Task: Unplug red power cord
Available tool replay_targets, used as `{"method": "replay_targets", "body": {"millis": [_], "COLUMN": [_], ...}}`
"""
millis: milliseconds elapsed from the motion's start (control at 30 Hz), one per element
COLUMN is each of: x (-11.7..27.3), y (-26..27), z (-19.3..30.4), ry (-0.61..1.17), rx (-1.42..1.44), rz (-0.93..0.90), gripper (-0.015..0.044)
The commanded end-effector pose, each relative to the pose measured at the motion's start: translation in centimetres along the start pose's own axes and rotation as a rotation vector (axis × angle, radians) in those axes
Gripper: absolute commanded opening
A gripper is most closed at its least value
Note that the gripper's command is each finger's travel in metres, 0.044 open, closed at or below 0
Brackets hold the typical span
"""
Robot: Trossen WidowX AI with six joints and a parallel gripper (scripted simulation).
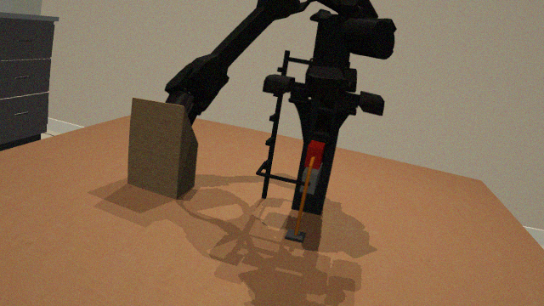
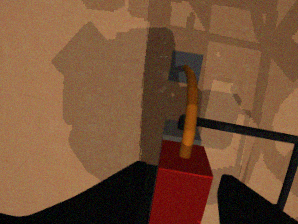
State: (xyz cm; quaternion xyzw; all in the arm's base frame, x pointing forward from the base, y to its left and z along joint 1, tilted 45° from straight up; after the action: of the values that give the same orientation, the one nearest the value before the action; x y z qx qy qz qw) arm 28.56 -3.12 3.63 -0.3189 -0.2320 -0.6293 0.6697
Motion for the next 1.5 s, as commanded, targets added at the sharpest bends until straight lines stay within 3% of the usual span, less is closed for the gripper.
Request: {"method": "replay_targets", "body": {"millis": [0, 600, 733, 1000, 1467], "x": [-0.1, -1.3, -1.1, -1.1, -1.0], "y": [-0.3, -0.3, -0.3, -0.3, 0.3], "z": [0.7, 1.0, 1.0, 1.0, -0.8], "ry": [0.005, 0.006, 0.003, 0.003, 0.001], "rx": [-0.007, -0.006, -0.002, -0.002, -0.003], "rz": [0.004, 0.004, 0.004, 0.004, 0.003], "gripper": [0.0160, 0.0160, 0.0055, 0.0002, 0.0000]}}
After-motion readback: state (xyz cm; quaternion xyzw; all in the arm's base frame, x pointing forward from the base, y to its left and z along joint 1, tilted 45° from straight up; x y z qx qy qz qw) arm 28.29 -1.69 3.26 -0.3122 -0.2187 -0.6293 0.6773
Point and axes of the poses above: the point midway between the two fingers, 35 mm back from their tips, its own x axis back along the fingers, its own y axis across the jaws, z = x × y, the point moved 2 cm from there along x, back along the fingers, and after that the axes turned 14 degrees about -x, right-handed, at the moved point
